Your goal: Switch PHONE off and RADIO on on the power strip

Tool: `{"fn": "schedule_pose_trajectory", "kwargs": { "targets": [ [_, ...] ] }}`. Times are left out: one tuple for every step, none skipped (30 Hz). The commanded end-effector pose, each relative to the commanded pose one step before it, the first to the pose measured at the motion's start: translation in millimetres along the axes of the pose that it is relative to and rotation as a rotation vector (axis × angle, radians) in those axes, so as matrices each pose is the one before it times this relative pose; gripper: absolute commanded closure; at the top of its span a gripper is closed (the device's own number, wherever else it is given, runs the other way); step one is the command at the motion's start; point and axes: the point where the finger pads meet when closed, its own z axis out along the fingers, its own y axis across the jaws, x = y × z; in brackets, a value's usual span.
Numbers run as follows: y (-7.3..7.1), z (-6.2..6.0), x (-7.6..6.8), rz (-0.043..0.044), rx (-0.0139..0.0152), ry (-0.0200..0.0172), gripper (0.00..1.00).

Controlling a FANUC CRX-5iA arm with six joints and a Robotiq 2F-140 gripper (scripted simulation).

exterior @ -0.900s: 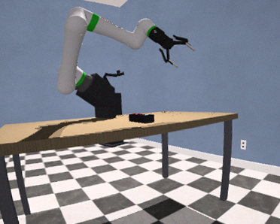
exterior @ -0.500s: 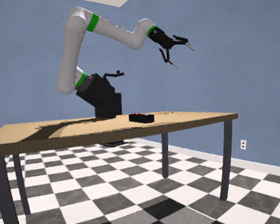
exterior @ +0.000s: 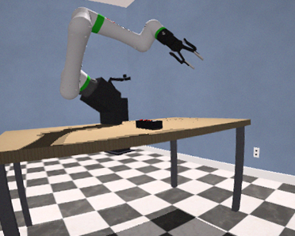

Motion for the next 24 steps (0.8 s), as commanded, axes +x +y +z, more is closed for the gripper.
{"fn": "schedule_pose_trajectory", "kwargs": {
  "targets": [
    [0.32,-0.22,0.02,0.00023,-0.00048,0.00013,1.00],
    [0.00,0.00,0.00,0.00000,0.00000,0.00000,1.00],
    [0.00,0.00,0.00,0.00000,0.00000,0.00000,1.00],
    [0.00,0.00,0.00,0.00000,0.00000,0.00000,1.00],
    [0.00,0.00,0.00,0.00000,0.00000,0.00000,1.00],
    [0.00,0.00,0.00,0.00000,0.00000,0.00000,1.00],
    [0.00,0.00,0.00,0.00000,0.00000,0.00000,1.00],
    [0.00,0.00,0.00,0.00000,0.00000,0.00000,1.00],
    [0.00,0.00,0.00,0.00000,0.00000,0.00000,1.00],
    [0.00,0.00,0.00,0.00000,0.00000,0.00000,1.00],
    [0.00,0.00,0.00,0.00000,0.00000,0.00000,1.00],
    [0.00,0.00,0.00,0.00000,0.00000,0.00000,1.00],
    [0.00,0.00,0.00,0.00000,0.00000,0.00000,1.00],
    [0.00,0.00,0.00,0.00000,0.00000,0.00000,1.00],
    [0.00,0.00,0.00,0.00000,0.00000,0.00000,1.00],
    [0.00,0.00,0.00,0.00000,0.00000,0.00000,1.00],
    [-2.24,0.65,-1.25,0.00114,0.00475,-0.00043,1.00],
    [-13.27,3.73,-7.23,0.00657,0.02801,-0.00236,1.00],
    [-29.43,7.91,-15.14,0.01366,0.06176,-0.00408,1.00],
    [0.00,0.00,0.00,0.00000,0.00000,0.00000,1.00],
    [-32.13,8.05,-14.73,0.01884,0.09500,-0.00327,1.00],
    [-11.14,4.52,-5.97,0.00000,0.00000,0.00000,1.00],
    [0.00,0.00,0.00,0.00000,0.00000,0.00000,1.00],
    [0.00,0.00,0.00,0.00000,0.00000,0.00000,1.00]
  ]
}}
